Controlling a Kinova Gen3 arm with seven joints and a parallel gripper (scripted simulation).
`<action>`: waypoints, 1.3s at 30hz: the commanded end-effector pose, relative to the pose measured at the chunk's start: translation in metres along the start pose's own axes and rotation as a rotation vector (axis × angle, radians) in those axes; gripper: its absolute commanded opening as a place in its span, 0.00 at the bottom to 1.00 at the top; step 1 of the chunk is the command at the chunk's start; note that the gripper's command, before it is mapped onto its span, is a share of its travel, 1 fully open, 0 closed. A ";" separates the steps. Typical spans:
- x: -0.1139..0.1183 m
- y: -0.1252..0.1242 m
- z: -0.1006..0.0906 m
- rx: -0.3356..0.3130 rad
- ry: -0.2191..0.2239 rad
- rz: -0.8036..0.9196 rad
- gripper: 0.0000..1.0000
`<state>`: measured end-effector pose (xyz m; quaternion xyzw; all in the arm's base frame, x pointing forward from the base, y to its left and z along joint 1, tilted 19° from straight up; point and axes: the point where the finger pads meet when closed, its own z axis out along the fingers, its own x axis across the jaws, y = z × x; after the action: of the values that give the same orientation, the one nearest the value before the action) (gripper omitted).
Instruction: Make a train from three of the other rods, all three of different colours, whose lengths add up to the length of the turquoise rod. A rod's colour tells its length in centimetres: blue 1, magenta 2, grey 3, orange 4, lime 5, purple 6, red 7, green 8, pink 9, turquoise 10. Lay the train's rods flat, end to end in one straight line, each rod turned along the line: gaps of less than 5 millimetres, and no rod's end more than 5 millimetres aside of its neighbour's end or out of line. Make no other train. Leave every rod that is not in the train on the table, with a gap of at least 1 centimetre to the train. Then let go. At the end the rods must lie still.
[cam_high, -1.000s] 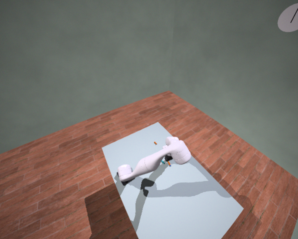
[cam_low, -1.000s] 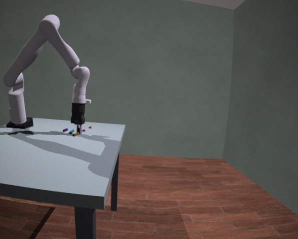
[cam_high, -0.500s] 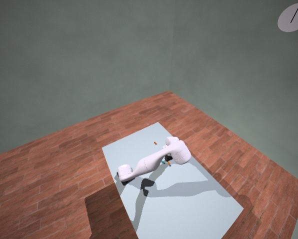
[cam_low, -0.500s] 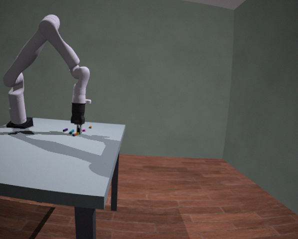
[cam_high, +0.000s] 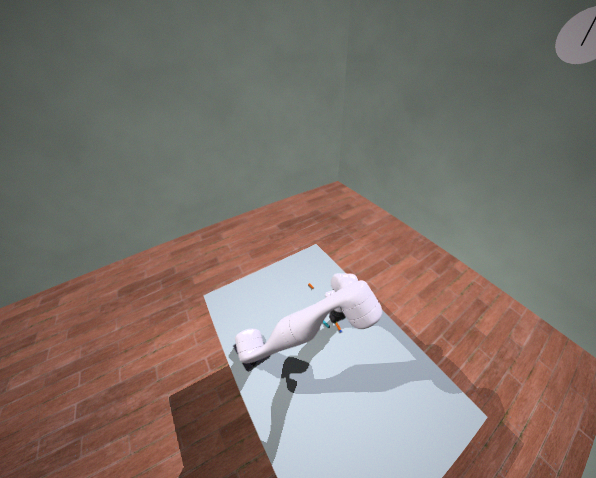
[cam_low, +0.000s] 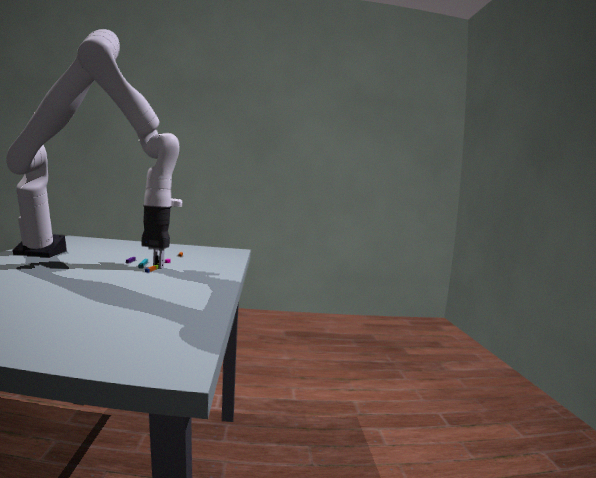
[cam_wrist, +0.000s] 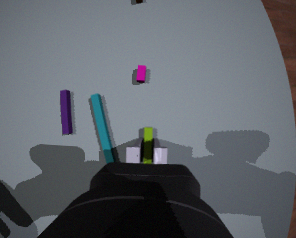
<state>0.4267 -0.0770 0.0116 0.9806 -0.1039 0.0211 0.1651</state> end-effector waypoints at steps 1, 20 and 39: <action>0.001 0.000 -0.001 0.000 0.002 0.000 0.36; 0.001 0.000 -0.001 0.000 0.002 0.000 0.54; 0.000 0.000 -0.062 0.000 0.002 0.000 0.54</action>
<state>0.4192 -0.0580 0.0542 0.9812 -0.1016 0.0084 0.1642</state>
